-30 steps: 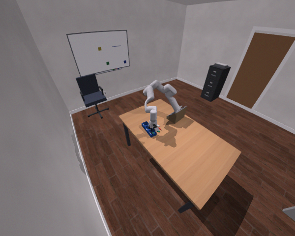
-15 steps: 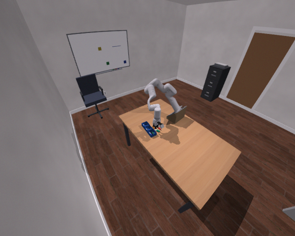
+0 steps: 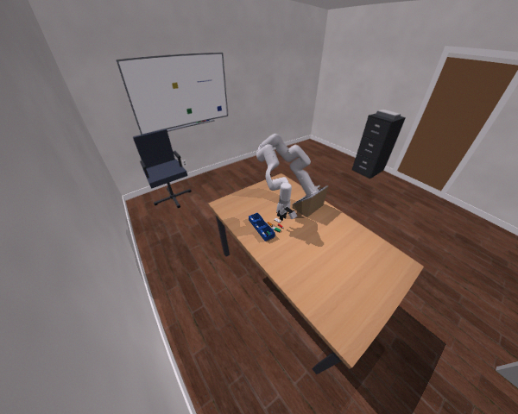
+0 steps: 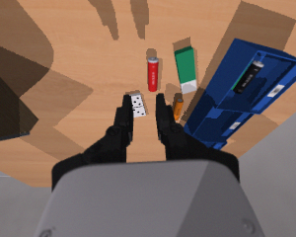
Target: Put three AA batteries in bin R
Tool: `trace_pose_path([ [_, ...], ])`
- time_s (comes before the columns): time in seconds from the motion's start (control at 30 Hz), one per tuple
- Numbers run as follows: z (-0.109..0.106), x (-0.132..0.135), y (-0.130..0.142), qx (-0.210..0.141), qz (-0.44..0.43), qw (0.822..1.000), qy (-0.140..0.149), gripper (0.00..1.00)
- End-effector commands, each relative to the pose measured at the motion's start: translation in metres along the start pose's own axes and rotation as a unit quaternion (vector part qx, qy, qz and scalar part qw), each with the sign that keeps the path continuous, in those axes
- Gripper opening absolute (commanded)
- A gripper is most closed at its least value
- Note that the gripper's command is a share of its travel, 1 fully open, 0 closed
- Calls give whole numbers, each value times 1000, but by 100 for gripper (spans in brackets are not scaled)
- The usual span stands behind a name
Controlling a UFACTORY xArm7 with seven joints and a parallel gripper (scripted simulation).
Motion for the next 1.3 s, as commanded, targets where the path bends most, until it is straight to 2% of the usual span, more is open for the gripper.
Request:
trace_pose_path([
  [0.0, -4, -3, 0, 2, 1, 1000, 5, 28],
  [0.43, -4, 14, 1, 2, 1, 1000, 5, 28],
  [1.27, -4, 15, 1, 2, 1, 1000, 5, 28],
])
Point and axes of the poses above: the point where the finger pads meet when closed, its own z axis out along the fingers, its own x axis across the jaws, y = z × x, the point moved 5 cm from there along -z, back along the fingers, and after that the axes turned 7 degrees about -z, right-handed, at the moved point
